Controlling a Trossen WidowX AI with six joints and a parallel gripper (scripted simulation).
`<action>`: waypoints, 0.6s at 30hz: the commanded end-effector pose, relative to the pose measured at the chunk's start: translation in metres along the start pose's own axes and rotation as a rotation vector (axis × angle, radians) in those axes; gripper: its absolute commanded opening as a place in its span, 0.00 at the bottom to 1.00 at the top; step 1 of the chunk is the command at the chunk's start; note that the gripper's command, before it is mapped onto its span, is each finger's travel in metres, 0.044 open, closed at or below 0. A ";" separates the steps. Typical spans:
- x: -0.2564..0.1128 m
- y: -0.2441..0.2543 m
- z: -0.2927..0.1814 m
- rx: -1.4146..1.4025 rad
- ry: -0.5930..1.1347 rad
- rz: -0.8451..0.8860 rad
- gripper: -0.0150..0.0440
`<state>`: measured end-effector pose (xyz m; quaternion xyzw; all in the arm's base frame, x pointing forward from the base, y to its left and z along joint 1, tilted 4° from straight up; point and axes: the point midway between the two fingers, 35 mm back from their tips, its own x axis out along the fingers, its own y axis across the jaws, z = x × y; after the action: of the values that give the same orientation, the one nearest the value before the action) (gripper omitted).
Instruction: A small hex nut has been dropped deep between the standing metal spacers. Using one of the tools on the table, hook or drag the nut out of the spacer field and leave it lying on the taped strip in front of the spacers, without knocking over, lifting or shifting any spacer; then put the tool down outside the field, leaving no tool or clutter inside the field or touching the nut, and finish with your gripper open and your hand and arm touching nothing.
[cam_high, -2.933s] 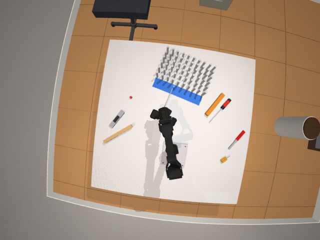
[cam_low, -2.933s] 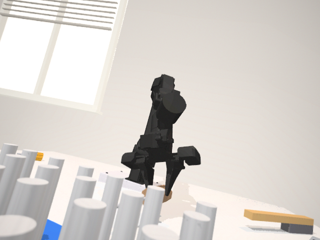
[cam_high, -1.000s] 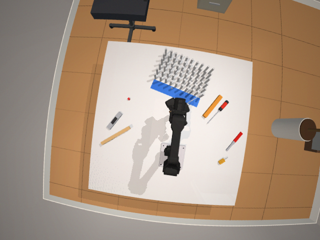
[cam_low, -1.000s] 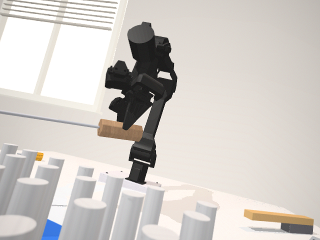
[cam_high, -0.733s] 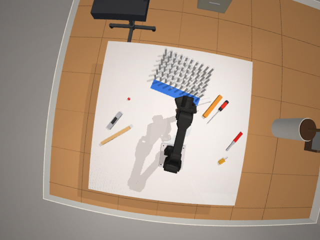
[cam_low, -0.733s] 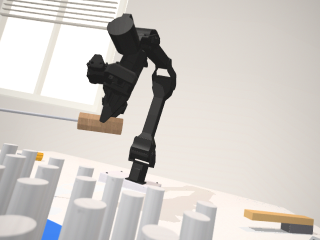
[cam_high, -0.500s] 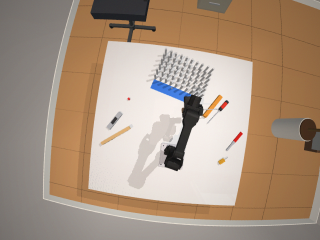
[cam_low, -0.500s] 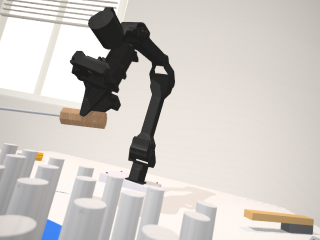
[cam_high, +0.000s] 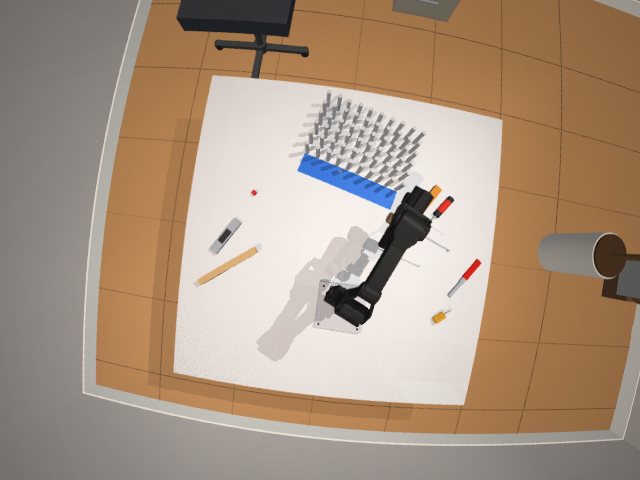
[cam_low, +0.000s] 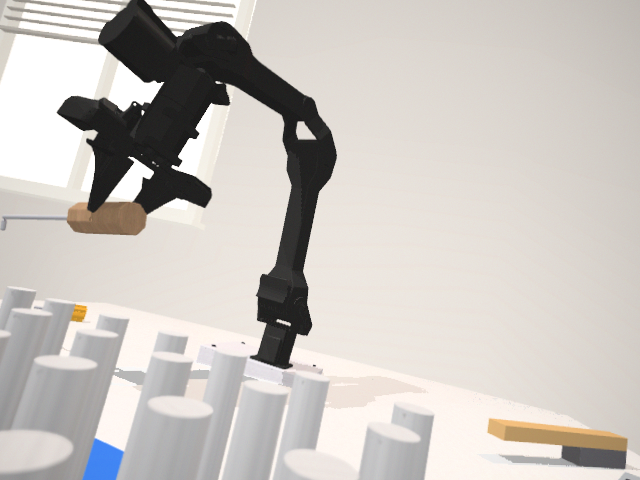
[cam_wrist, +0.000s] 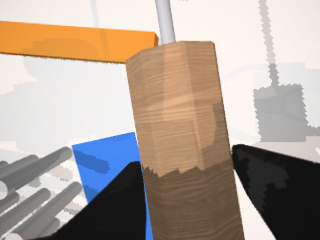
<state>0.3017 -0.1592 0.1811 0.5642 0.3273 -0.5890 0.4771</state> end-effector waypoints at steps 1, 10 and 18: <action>0.001 0.003 0.027 0.142 -0.040 -0.021 0.25; 0.009 0.000 0.081 0.433 -0.115 -0.078 0.25; 0.015 -0.010 0.129 0.690 -0.187 -0.124 0.25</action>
<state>0.2592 -0.2600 0.1816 0.6133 0.1390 -0.7237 0.2844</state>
